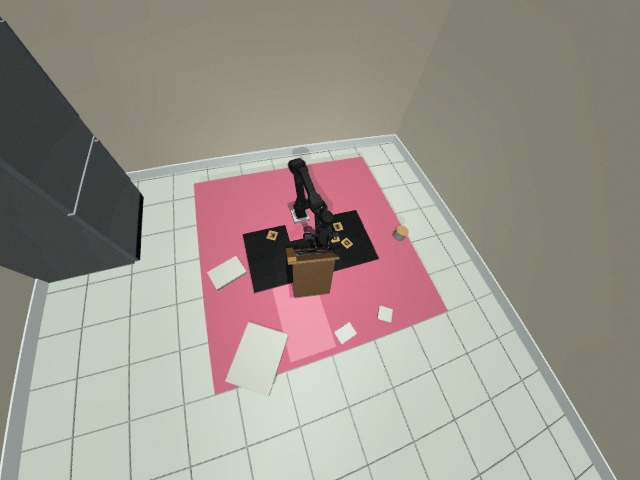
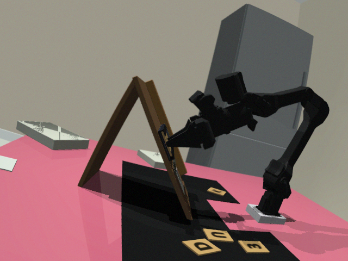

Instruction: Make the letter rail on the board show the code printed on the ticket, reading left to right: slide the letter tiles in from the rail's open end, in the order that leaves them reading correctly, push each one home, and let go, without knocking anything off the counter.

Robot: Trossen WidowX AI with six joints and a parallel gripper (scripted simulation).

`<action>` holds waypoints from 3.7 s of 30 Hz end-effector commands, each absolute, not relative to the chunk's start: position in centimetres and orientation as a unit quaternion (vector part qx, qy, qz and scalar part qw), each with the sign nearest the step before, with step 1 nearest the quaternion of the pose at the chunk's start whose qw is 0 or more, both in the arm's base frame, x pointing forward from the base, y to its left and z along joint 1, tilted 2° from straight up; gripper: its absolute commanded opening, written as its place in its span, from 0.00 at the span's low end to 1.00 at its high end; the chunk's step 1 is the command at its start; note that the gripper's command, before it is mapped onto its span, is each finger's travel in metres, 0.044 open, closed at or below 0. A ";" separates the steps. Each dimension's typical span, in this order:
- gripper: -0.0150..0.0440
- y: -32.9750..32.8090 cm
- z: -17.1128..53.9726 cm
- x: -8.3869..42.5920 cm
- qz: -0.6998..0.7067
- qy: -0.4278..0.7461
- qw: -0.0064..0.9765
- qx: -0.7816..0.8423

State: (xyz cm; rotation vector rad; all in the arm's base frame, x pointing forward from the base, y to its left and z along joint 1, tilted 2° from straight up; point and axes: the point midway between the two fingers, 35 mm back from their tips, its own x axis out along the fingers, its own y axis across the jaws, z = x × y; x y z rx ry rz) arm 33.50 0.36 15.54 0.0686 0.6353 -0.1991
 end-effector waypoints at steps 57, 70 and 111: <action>0.25 -2.8 15.6 32.9 -0.096 0.309 0.946 0.032; 0.25 -3.4 15.6 32.8 -0.096 0.310 0.946 0.032; 0.75 -3.4 16.6 31.3 -0.096 0.310 0.945 0.032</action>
